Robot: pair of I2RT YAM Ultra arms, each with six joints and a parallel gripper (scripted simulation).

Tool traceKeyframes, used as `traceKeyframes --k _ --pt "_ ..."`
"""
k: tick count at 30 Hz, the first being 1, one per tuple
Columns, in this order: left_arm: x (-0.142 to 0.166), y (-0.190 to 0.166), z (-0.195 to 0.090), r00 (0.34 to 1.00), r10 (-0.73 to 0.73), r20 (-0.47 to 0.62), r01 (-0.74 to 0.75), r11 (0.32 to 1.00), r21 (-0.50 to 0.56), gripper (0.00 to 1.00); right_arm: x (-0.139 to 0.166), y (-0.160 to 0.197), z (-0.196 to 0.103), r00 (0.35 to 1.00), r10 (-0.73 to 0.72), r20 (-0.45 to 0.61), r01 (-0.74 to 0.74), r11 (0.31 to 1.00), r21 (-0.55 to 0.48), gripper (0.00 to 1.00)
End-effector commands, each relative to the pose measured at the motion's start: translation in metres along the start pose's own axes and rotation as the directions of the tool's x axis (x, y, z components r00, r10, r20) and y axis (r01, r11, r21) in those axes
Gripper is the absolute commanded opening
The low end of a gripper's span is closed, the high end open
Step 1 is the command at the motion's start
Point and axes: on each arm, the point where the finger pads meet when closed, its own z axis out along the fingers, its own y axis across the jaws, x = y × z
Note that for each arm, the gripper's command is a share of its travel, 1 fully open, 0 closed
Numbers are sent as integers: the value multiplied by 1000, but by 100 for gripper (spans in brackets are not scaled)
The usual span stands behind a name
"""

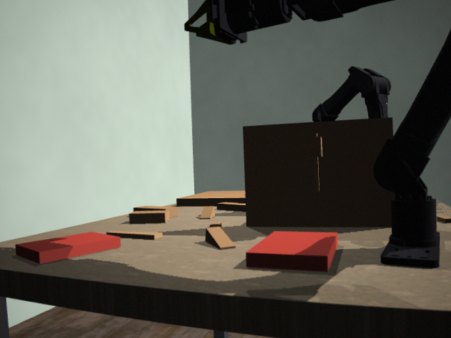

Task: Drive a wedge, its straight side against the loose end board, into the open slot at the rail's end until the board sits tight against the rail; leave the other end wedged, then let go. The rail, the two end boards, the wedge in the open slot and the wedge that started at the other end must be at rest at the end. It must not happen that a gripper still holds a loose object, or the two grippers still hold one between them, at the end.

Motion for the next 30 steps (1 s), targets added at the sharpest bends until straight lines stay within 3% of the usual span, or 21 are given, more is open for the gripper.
traceKeyframes --k 1,23,27,30 --pt "-22 -1 -1 999 3 45 -3 1000 0 39 -15 2 -17 998 -5 59 6 1000 -16 2" --pt "-22 -1 -1 999 3 45 -3 1000 0 39 -9 0 -9 1000 -8 29 8 1000 -1 2" --pt "-22 -1 -1 999 3 45 -3 1000 0 39 -17 30 -14 995 -22 94 32 994 -108 2" --pt "-22 -1 -1 999 3 45 -3 1000 0 39 -17 37 -13 995 -29 100 42 990 -131 2"
